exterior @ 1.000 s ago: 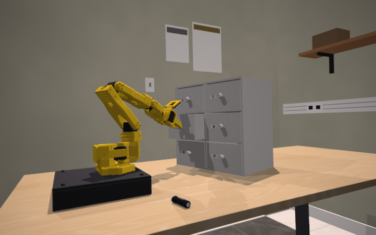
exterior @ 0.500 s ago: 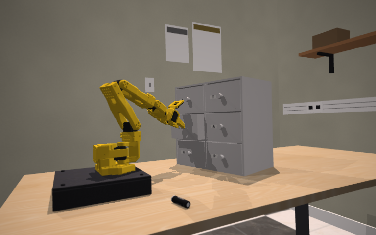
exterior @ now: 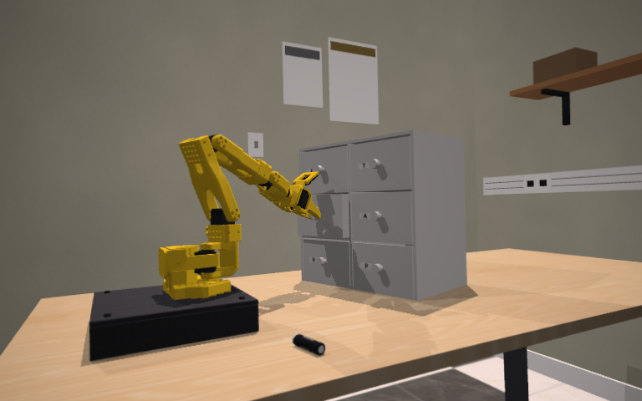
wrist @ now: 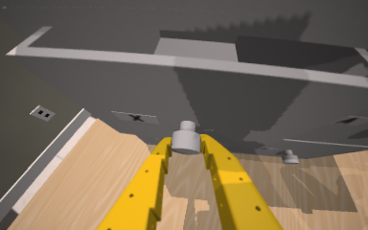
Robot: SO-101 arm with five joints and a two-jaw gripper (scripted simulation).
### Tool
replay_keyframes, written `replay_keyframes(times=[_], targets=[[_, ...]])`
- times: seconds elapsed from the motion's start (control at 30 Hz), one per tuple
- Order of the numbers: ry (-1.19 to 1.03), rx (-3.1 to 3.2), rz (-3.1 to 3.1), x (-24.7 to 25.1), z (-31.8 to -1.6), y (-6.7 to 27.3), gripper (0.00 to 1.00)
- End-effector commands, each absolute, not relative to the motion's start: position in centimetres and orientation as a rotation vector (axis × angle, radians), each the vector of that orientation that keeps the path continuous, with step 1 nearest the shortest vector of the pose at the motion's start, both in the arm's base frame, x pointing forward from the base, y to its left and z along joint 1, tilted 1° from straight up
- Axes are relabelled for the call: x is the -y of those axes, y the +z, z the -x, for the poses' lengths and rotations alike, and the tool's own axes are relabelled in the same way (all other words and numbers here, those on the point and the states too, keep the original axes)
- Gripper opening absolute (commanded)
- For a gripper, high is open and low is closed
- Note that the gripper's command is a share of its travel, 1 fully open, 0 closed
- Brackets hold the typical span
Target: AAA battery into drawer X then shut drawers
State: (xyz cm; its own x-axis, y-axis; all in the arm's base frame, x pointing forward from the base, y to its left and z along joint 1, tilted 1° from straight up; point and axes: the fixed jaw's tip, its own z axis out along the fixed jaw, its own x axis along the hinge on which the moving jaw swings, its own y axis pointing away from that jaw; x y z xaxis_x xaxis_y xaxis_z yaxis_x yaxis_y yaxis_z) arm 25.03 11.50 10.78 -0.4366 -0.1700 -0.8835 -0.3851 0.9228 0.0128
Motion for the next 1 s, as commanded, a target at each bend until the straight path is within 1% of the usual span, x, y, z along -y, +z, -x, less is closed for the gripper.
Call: replay_keyframes(times=[0.0,0.4,0.97], targets=[[0.253,-2.02,0.396,-11.5,-25.3,10.9,0.0],[0.248,-2.021,0.388,-11.8,-26.8,10.9,0.0],[0.254,-2.029,0.39,-11.9,-26.4,10.9,0.0]])
